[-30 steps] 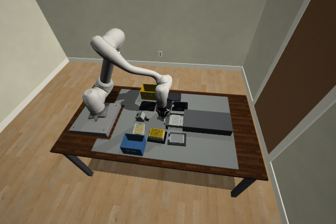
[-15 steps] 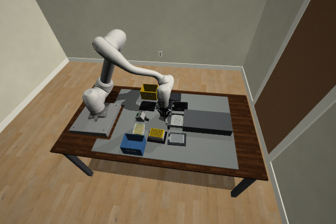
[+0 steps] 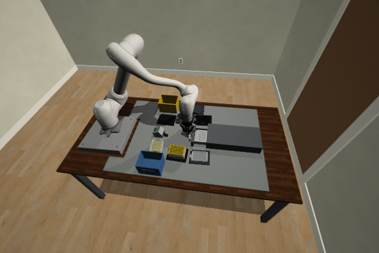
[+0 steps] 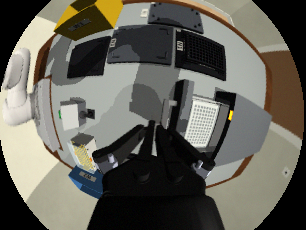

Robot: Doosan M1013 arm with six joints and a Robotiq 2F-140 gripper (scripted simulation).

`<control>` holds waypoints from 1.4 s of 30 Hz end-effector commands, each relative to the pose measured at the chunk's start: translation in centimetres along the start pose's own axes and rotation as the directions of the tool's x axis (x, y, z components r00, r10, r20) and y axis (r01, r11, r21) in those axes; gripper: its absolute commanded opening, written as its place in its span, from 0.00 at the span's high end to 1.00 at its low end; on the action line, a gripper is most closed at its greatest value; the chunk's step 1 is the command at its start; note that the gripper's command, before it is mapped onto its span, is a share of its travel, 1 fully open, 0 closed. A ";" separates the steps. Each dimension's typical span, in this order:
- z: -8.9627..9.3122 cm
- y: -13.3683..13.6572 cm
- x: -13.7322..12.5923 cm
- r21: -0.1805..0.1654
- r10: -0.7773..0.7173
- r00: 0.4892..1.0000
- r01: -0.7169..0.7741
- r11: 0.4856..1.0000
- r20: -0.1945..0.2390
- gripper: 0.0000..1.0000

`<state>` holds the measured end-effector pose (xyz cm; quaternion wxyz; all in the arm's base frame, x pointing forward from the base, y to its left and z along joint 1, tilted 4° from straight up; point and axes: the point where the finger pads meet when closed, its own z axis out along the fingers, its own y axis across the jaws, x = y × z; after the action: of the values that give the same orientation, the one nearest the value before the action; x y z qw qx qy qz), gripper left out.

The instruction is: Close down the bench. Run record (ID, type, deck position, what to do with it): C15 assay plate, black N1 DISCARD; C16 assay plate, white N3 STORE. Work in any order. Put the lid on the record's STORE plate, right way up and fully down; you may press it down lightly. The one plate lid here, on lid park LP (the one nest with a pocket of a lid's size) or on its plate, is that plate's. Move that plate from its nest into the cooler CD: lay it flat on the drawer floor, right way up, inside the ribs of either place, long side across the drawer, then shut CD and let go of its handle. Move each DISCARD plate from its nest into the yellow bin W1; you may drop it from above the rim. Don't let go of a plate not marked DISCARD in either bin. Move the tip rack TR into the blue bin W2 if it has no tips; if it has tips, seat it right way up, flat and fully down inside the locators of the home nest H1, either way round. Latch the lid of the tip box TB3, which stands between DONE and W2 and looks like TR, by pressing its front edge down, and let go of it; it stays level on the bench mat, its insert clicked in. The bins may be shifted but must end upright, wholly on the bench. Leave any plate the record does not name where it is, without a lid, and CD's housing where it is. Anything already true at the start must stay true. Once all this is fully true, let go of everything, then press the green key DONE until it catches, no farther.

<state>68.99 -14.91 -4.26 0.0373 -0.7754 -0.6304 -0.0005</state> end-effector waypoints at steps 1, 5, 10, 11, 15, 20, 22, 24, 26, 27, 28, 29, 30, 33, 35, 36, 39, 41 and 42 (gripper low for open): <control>0.0 0.3 0.0 0.000 0.000 1.000 0.000 1.000 0.000 1.00; 0.0 0.8 0.0 0.000 0.000 1.000 0.000 1.000 0.000 1.00; 0.0 1.5 0.0 0.000 0.000 1.000 0.000 1.000 0.000 1.00; 0.0 1.6 0.0 0.000 0.000 1.000 0.000 1.000 0.000 1.00; 0.0 1.9 0.0 0.000 0.000 1.000 0.000 1.000 0.000 1.00; 0.0 2.6 0.0 0.000 0.000 1.000 0.000 1.000 0.000 1.00; 0.0 2.8 0.0 0.000 0.000 1.000 0.000 1.000 0.000 1.00; 0.0 3.1 0.0 0.000 0.000 1.000 0.000 1.000 0.000 1.00; 0.0 3.4 0.0 0.000 0.000 1.000 0.000 1.000 0.000 1.00; 0.0 3.5 0.0 0.000 0.000 1.000 0.000 1.000 0.000 1.00; 0.0 3.6 0.0 0.000 0.000 1.000 0.000 1.000 0.000 1.00; 0.0 3.8 0.0 0.000 0.000 1.000 0.000 1.000 0.000 1.00; 0.0 3.8 0.0 0.000 0.000 1.000 0.000 1.000 0.000 1.00; 0.0 4.0 0.0 0.000 0.000 1.000 0.000 1.000 0.000 1.00; 0.0 4.3 0.0 0.000 0.000 1.000 0.000 1.000 0.000 1.00; 0.0 4.4 0.0 0.000 0.000 1.000 0.000 1.000 0.000 1.00; 0.0 4.8 0.0 0.000 0.000 1.000 0.000 1.000 0.000 1.00; 0.0 5.1 0.0 0.000 0.000 1.000 0.000 1.000 0.000 1.00; 0.0 5.2 0.0 0.000 0.000 1.000 0.000 1.000 0.000 1.00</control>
<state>73.94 -15.93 -4.55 0.0373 -0.7754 -0.6304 -0.0006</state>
